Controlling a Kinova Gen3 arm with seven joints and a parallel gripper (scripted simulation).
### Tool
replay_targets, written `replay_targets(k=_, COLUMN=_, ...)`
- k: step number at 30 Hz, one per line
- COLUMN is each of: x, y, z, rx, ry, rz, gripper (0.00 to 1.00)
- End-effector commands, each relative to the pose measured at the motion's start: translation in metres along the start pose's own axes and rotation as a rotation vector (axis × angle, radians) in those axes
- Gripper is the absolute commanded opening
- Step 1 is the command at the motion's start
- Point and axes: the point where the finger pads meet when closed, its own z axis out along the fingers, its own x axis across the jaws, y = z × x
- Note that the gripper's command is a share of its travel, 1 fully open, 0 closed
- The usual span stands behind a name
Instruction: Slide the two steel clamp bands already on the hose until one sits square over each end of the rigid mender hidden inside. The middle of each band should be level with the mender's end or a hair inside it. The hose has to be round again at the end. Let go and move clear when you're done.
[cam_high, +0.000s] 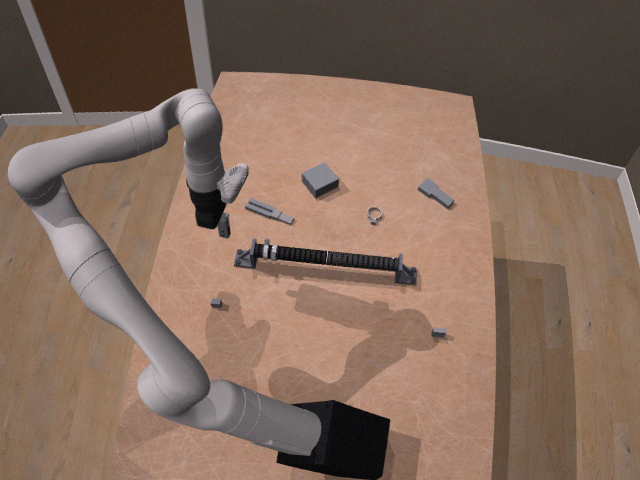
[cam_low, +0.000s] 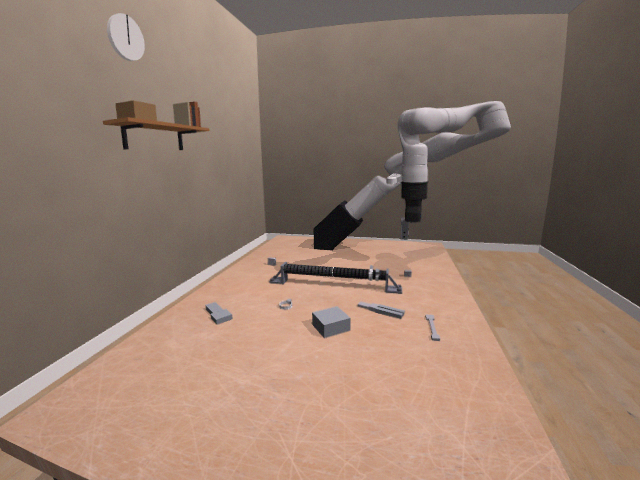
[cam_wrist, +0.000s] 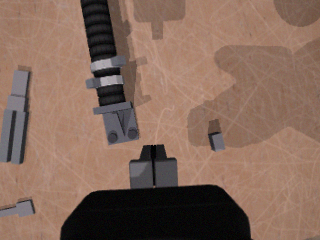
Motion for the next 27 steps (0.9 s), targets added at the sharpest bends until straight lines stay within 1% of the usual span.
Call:
replay_targets(k=1, x=-0.016, y=-0.031, z=0.003, rx=0.008, ry=-0.013, rz=-0.009, gripper=0.0)
replay_targets(k=9, x=-0.035, y=-0.064, z=0.008, rx=0.017, ry=-0.034, rz=-0.076, gripper=0.0)
replay_targets(k=11, x=-0.035, y=-0.064, z=0.008, rx=0.017, ry=-0.034, rz=-0.076, gripper=0.0)
replay_targets(k=20, x=-0.045, y=-0.086, z=0.011, rx=0.024, ry=-0.045, rz=-0.119, gripper=0.0)
replay_targets(k=27, x=-0.048, y=-0.092, z=0.012, rx=0.026, ry=-0.048, rz=-0.13, gripper=0.0)
